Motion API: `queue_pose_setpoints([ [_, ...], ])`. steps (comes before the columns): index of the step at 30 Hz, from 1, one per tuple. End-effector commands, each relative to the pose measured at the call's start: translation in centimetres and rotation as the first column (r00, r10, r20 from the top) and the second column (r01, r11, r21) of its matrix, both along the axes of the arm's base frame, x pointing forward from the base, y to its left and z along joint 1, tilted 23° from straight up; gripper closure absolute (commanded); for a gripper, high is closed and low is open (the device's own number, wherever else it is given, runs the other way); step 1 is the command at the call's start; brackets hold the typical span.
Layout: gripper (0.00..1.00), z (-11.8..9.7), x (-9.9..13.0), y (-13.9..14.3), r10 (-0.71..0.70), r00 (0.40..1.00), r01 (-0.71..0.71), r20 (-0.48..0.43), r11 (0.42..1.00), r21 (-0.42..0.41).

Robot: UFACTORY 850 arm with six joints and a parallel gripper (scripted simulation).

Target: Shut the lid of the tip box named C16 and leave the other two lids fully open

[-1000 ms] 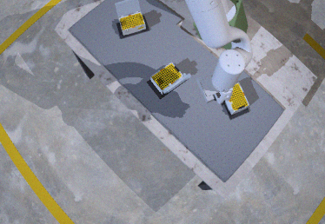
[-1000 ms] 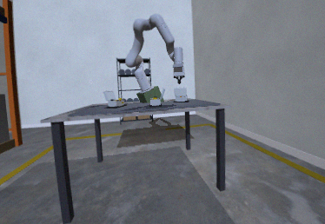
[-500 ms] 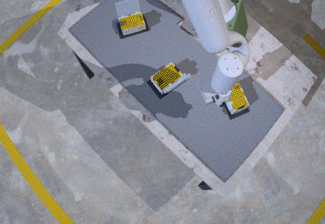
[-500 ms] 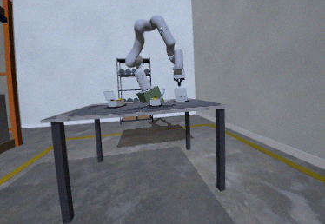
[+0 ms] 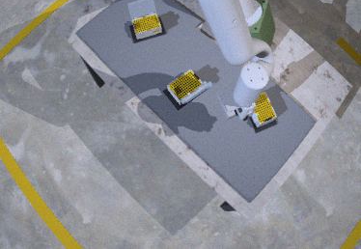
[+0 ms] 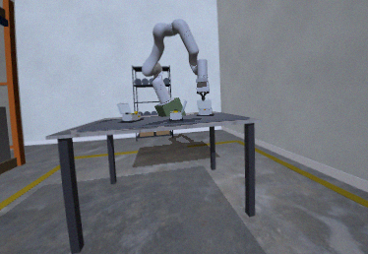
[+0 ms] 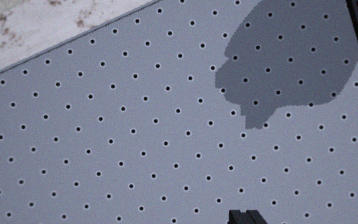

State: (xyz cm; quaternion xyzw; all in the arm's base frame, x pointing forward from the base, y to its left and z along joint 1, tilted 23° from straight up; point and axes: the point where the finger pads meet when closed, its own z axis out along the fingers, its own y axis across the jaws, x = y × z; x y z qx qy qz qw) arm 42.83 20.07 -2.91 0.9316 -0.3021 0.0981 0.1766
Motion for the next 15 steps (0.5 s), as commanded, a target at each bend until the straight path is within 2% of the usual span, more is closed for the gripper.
queue_pose_setpoints([
  [1,1.0,-0.44,0.12,-0.14,0.0,1.0,0.0,0.002,1.0,0.001],
  [6,1.0,-1.18,0.18,-0.45,0.0,1.0,0.0,0.002,1.0,0.001],
  [15,1.0,-1.18,0.18,-0.45,0.0,1.0,0.0,0.002,1.0,0.001],
])
